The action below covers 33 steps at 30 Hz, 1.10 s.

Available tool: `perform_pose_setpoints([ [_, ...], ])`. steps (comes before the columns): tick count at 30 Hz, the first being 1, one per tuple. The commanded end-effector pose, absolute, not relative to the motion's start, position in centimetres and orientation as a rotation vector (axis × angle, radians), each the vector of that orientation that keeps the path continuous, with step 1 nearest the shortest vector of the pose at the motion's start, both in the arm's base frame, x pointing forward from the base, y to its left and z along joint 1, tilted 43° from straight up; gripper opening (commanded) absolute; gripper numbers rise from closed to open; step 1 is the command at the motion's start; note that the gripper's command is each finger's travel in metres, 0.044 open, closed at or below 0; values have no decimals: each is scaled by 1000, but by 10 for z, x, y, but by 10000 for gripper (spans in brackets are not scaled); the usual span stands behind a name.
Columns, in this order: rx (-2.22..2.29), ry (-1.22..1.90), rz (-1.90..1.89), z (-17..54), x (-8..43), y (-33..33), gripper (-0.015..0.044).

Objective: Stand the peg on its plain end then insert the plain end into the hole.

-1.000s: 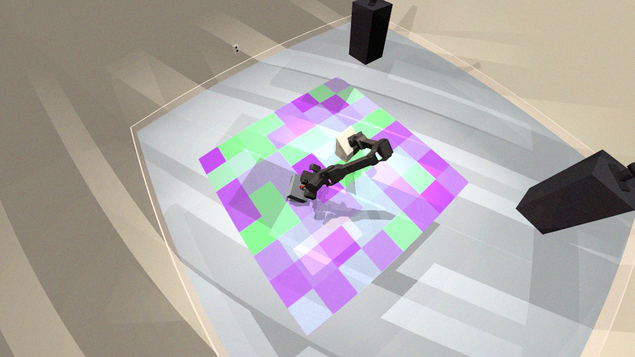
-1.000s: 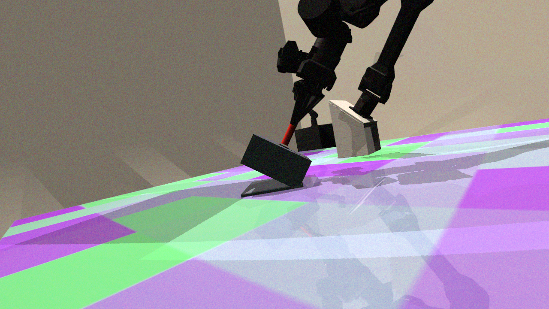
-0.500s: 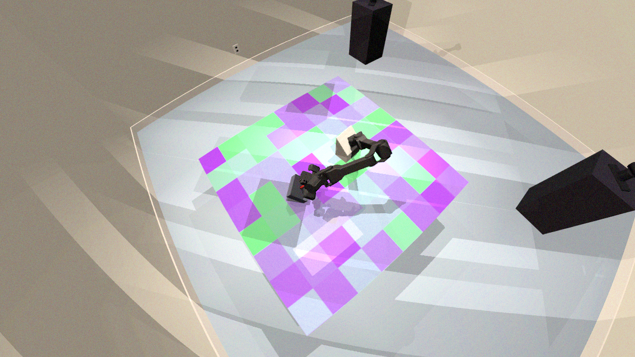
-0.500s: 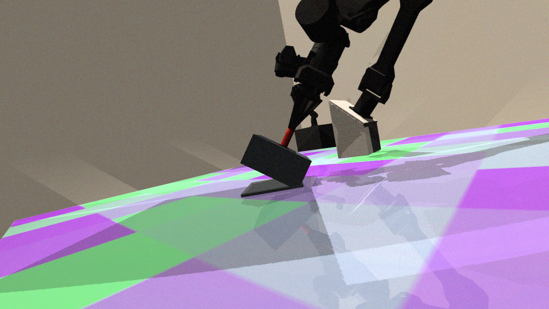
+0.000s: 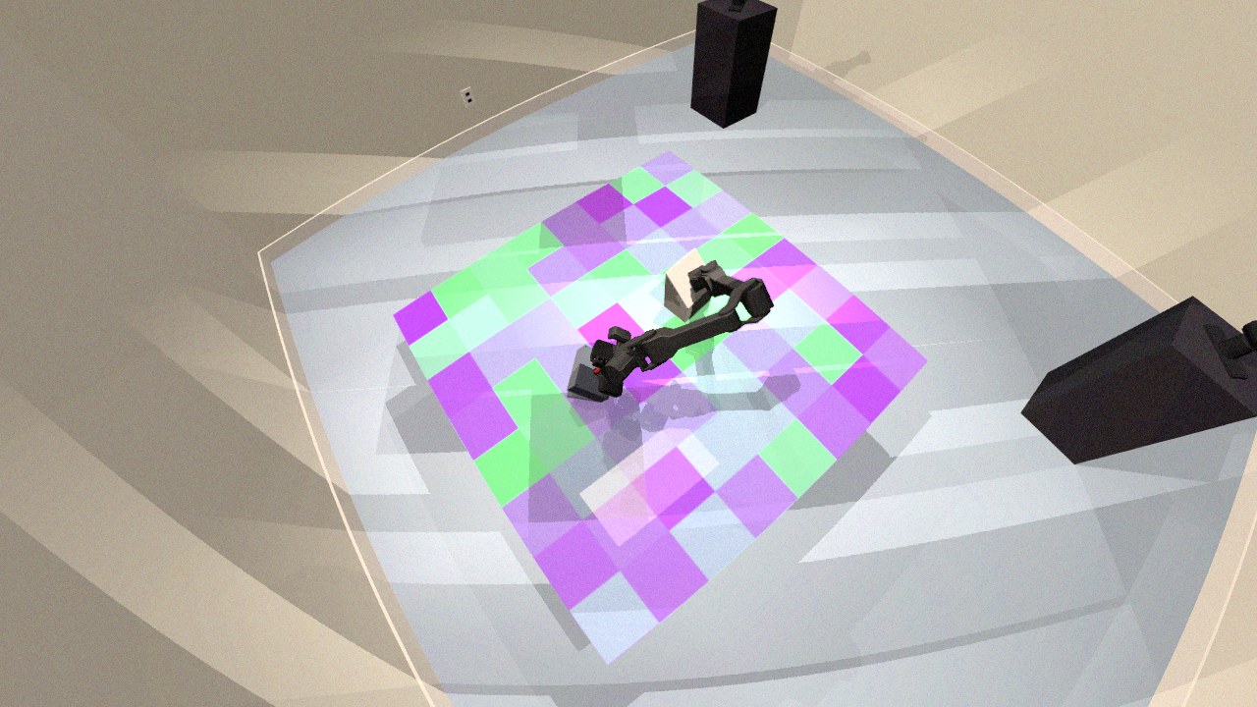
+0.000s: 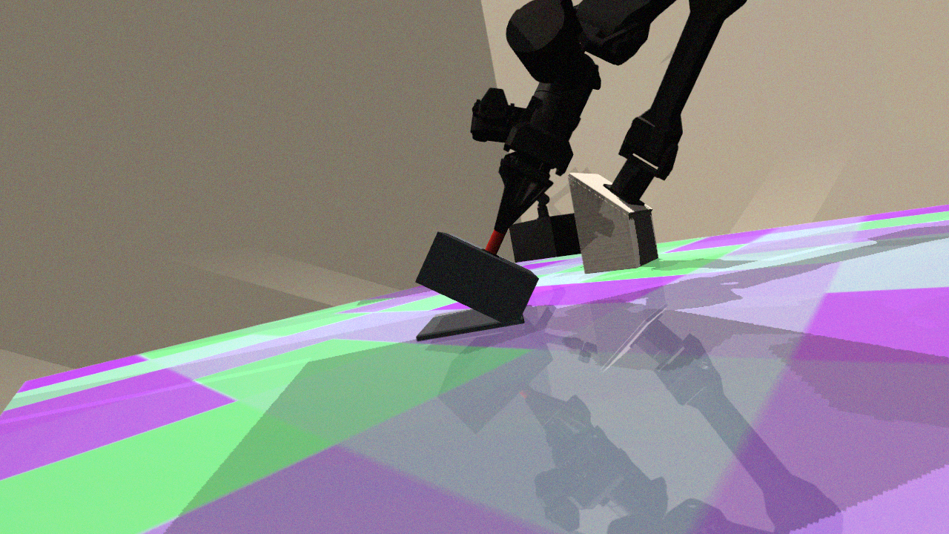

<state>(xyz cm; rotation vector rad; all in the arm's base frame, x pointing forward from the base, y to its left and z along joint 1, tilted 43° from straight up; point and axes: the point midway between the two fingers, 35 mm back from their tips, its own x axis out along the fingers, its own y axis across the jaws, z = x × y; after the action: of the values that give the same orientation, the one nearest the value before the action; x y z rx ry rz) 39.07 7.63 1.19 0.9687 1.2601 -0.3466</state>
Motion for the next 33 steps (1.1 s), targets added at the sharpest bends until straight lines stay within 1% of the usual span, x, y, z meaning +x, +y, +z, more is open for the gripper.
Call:
perform_pose_setpoints([
  [1, 971, 1258, -353, 8, 392, 77, 0],
  [24, 969, 1262, -346, 3, 393, 79, 0],
  [33, 969, 1262, -346, 3, 393, 79, 236],
])
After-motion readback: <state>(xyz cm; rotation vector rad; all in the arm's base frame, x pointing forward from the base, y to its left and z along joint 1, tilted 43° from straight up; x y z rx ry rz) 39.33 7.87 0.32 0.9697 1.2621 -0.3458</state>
